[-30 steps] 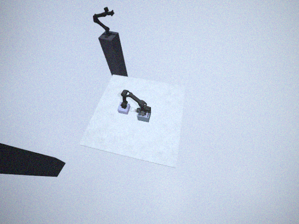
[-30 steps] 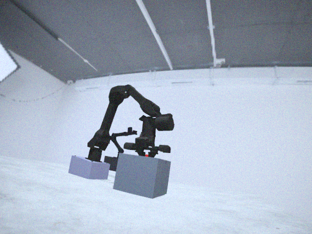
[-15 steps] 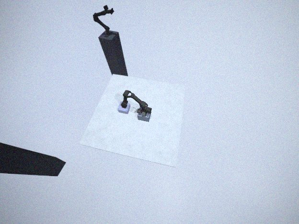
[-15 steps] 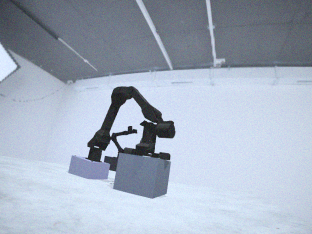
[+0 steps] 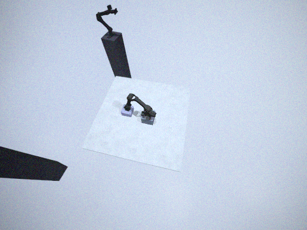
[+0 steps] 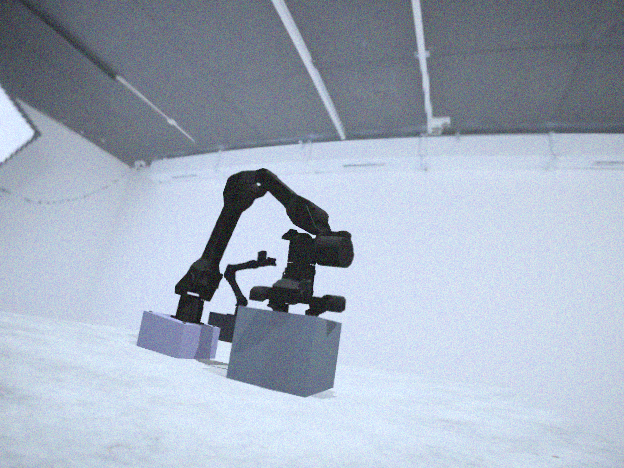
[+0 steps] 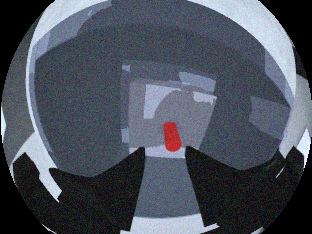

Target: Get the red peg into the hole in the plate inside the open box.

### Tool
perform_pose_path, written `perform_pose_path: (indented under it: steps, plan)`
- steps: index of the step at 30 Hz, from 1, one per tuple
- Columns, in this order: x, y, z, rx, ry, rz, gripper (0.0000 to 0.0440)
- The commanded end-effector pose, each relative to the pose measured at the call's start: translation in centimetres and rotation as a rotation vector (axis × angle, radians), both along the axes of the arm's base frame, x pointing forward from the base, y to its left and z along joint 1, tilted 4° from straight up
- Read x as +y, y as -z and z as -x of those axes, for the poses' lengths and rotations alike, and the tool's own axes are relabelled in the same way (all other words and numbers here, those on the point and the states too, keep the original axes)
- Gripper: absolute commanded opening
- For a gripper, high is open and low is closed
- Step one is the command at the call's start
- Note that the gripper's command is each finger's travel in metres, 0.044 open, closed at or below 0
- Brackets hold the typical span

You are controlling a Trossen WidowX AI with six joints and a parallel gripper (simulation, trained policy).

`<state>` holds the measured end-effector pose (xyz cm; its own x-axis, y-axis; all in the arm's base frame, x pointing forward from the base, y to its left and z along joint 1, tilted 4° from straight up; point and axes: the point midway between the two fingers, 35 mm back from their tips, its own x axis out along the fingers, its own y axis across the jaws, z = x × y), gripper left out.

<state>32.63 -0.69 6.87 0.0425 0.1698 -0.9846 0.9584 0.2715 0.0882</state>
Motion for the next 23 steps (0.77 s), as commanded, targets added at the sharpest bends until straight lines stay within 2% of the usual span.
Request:
perform_pose_path:
  steps: [1,13,18,23]
  plan:
    - [0.0,-0.6,-0.2,0.006,0.004,-0.038,0.0195]
    - [-0.3,-2.9,-0.8,-0.006,0.033,-0.138,0.0231]
    - [-0.7,-3.5,-1.2,-0.024,0.035,-0.161,0.0175]
    - [-1.0,-4.2,-1.8,-0.047,0.029,-0.179,0.0168]
